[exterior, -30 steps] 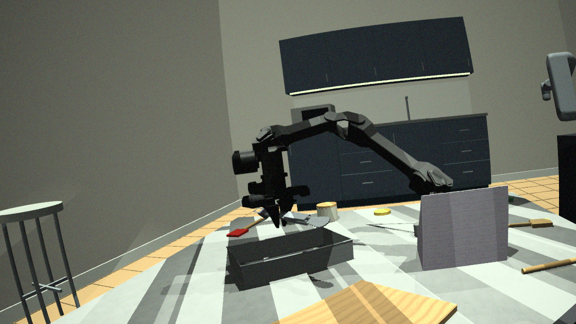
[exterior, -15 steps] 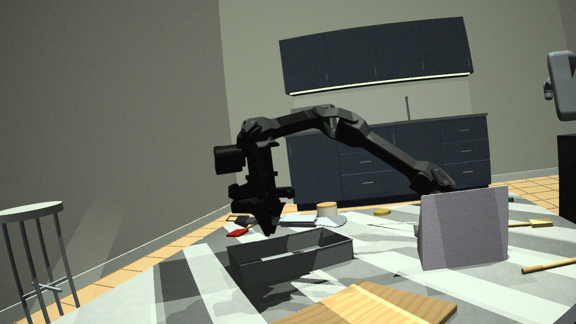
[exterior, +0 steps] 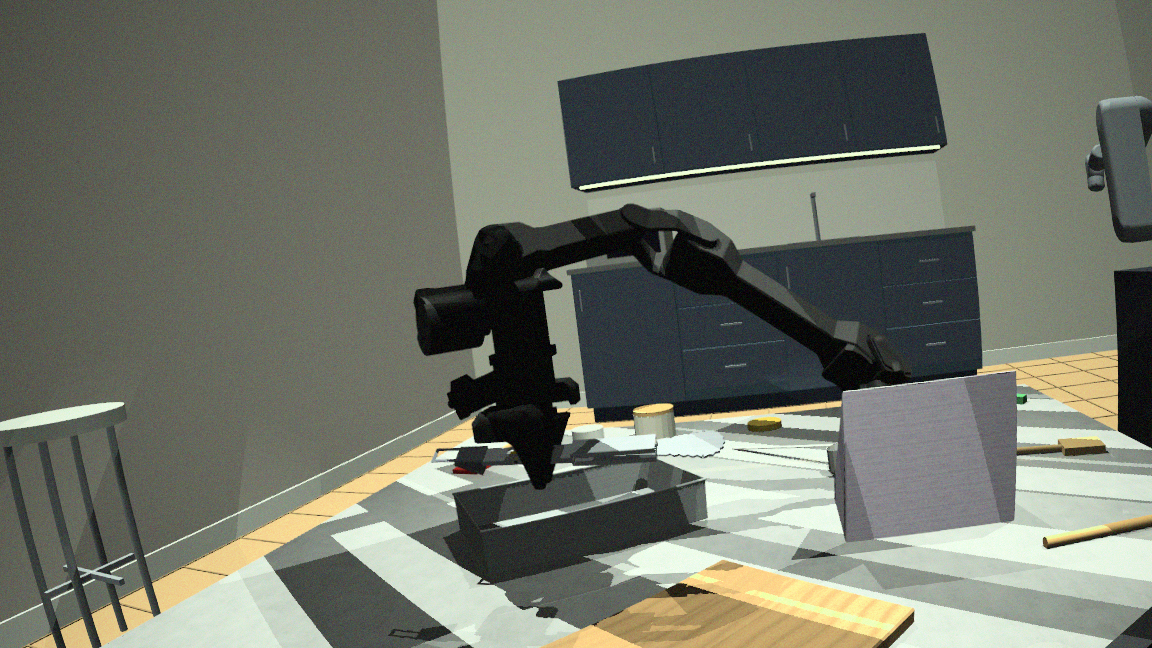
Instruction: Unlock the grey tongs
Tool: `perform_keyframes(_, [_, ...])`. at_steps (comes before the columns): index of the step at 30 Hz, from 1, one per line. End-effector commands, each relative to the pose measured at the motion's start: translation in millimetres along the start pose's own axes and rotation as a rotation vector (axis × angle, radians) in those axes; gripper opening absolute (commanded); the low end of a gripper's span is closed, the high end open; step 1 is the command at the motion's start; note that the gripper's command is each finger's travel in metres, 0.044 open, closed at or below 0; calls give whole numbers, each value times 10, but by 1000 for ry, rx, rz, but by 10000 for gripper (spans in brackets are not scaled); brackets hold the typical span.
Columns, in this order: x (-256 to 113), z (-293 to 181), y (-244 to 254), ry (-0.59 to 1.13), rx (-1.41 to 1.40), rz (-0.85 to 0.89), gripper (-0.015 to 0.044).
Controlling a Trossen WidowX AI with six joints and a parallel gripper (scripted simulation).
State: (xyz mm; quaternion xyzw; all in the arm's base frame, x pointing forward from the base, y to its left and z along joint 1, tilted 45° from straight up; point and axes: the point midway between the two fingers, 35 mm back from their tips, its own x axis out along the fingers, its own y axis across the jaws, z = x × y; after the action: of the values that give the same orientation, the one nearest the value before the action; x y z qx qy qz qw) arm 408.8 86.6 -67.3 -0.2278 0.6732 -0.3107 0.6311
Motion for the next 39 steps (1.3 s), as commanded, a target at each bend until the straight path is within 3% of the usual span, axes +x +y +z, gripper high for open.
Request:
perform_keyframes(1, [-63, -74, 192, -9, -71, 14, -150])
perform_keyframes(24, [-91, -1479, 1784, -13, -822, 22, -150])
perform_keyframes(39, [-73, -1585, 1876, -24, -870, 26, -150])
